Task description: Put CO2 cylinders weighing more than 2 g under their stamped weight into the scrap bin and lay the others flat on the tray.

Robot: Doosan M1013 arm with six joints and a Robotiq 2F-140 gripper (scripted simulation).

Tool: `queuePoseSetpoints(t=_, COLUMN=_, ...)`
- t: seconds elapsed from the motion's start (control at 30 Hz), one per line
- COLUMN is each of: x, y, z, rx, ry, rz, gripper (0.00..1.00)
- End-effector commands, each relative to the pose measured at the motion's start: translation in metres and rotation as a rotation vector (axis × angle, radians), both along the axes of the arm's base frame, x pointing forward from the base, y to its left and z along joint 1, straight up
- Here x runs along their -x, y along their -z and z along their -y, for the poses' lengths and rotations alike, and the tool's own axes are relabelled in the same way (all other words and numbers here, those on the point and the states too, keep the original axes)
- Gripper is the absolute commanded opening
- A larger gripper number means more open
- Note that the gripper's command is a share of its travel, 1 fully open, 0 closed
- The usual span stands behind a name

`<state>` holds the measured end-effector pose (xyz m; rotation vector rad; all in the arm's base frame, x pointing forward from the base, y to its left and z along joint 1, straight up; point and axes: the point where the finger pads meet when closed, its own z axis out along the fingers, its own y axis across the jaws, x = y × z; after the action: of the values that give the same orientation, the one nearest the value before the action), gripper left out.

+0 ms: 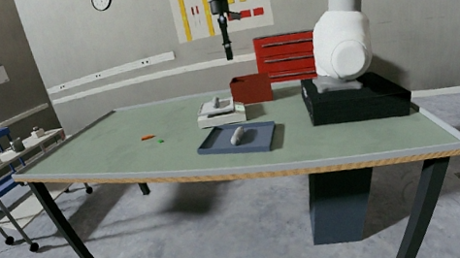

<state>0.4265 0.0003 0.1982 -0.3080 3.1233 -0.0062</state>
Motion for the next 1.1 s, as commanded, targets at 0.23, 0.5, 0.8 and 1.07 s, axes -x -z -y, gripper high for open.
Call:
queuePoseSetpoints(t=0.23, x=-0.002, y=0.0, z=0.0, rx=0.0, ry=-0.018, rz=0.001, gripper=0.4)
queuePoseSetpoints(t=0.5, x=-0.022, y=0.014, z=-0.003, rx=0.001, ry=-0.329, rz=0.0, gripper=0.4)
queuePoseSetpoints(t=0.8, x=-0.08, y=0.059, z=-0.015, rx=0.019, ry=-0.904, rz=-0.007, gripper=0.4)
queuePoseSetpoints(t=1.07, x=-0.099, y=0.076, z=-0.02, rx=0.025, ry=-1.36, rz=-0.012, gripper=0.4)
